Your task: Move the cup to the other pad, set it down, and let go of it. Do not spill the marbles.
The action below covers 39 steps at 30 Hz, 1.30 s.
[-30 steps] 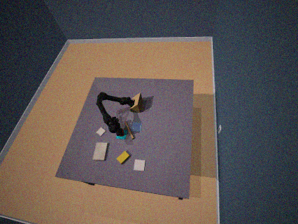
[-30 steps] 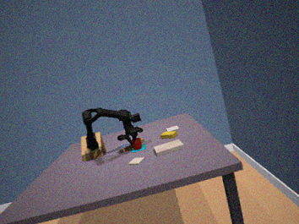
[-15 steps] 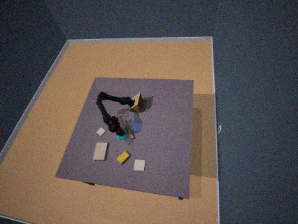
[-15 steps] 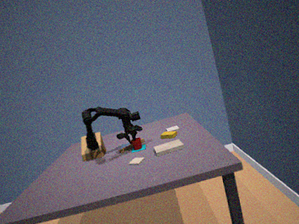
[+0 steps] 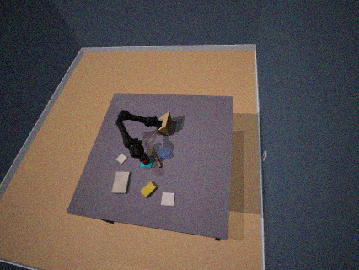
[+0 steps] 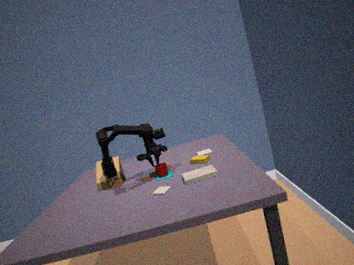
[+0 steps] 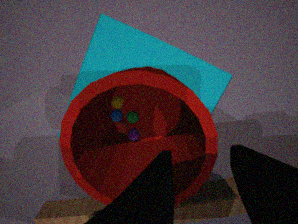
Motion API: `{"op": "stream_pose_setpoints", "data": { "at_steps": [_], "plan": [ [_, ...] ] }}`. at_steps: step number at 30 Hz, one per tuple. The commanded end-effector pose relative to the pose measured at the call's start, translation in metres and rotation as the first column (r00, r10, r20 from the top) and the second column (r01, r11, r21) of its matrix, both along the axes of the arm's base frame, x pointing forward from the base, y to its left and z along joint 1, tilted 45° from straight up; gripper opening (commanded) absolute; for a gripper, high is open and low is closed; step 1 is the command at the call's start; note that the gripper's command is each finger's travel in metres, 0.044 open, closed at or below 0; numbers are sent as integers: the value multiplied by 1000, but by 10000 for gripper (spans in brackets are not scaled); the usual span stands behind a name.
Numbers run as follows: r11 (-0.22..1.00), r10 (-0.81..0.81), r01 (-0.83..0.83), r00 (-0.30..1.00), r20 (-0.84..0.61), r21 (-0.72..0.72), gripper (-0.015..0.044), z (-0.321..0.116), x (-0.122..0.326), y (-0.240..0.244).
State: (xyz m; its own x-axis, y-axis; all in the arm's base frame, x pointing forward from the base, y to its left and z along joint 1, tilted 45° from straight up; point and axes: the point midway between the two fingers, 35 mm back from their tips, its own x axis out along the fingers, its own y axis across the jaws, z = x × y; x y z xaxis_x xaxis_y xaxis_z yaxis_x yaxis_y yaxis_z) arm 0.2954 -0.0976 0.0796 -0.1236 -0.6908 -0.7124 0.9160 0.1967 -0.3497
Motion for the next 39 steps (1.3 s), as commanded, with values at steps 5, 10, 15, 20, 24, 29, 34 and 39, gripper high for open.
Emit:
{"op": "stream_pose_setpoints", "data": {
  "at_steps": [5,10,15,20,24,29,34,39],
  "plan": [
    [1000,-1,1,1000,11,2,128,10,1,9],
    [1000,2,-2,1000,-2,-1,180,8,-1,9],
    [1000,2,-2,1000,-2,-1,312,8,-1,9],
    [1000,2,-2,1000,0,0,440,12,0,13],
    [1000,2,-2,1000,2,2,440,21,2,23],
    [1000,1,-1,1000,5,4,440,35,4,36],
    [1000,0,0,1000,8,4,440,47,5,48],
    [1000,0,0,1000,9,4,440,53,4,54]
  ]
}}
